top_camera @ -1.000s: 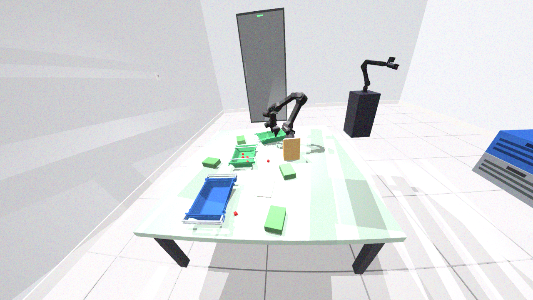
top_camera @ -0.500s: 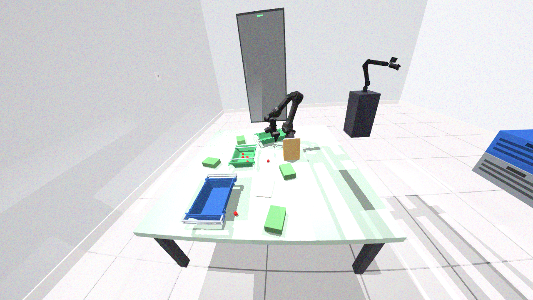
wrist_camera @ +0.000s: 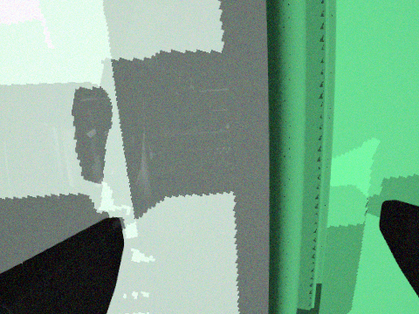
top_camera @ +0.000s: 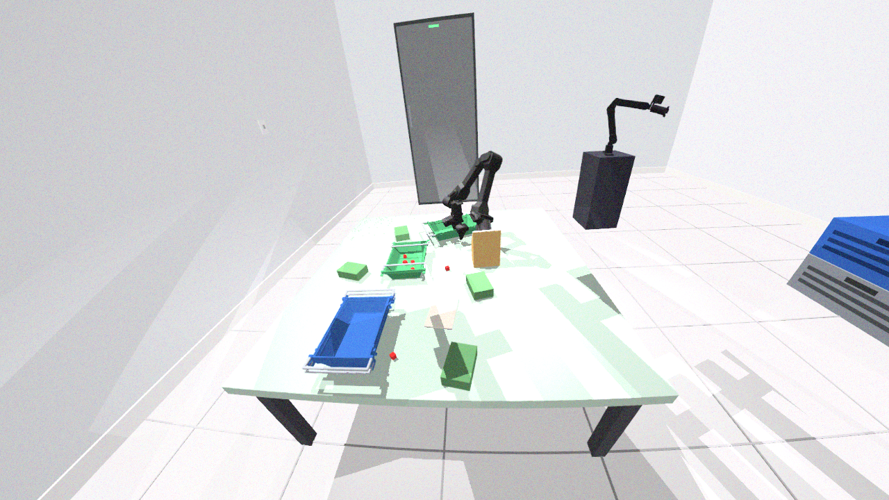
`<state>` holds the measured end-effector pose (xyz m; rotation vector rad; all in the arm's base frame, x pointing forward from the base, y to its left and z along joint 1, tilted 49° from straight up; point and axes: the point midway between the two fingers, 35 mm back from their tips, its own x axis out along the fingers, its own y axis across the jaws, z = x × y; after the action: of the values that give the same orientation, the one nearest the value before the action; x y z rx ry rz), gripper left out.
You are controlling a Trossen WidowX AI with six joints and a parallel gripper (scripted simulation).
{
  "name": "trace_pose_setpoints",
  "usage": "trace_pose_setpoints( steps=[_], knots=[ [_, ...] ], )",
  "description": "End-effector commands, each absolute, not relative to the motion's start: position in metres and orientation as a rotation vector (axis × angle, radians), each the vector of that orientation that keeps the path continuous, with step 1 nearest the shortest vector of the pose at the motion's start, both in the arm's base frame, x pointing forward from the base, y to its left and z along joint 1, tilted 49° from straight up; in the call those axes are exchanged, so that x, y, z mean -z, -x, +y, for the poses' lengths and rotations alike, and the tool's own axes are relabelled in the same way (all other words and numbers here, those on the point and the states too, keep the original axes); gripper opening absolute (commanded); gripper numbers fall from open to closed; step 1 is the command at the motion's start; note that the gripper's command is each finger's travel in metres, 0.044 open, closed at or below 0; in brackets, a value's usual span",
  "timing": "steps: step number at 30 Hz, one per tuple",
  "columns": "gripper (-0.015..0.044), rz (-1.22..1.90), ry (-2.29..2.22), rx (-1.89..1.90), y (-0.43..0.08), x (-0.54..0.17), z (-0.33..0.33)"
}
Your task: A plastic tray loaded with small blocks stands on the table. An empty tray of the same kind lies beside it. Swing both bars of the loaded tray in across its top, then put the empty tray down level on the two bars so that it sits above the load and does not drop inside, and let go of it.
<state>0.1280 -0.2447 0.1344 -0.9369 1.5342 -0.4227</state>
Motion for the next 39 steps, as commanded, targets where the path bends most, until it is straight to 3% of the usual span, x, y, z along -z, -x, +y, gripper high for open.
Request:
trace_pose_setpoints(
  steps=[1, 10, 39],
  knots=[
    [0.0367, 1.532, 0.942, 0.415, -0.1286, -0.1331, -0.2450],
    [0.0235, 1.532, 0.942, 0.415, -0.1286, -0.1331, -0.2450],
    [0.0041, 1.532, 0.942, 0.415, -0.1286, -0.1331, -0.2450]
  ],
)
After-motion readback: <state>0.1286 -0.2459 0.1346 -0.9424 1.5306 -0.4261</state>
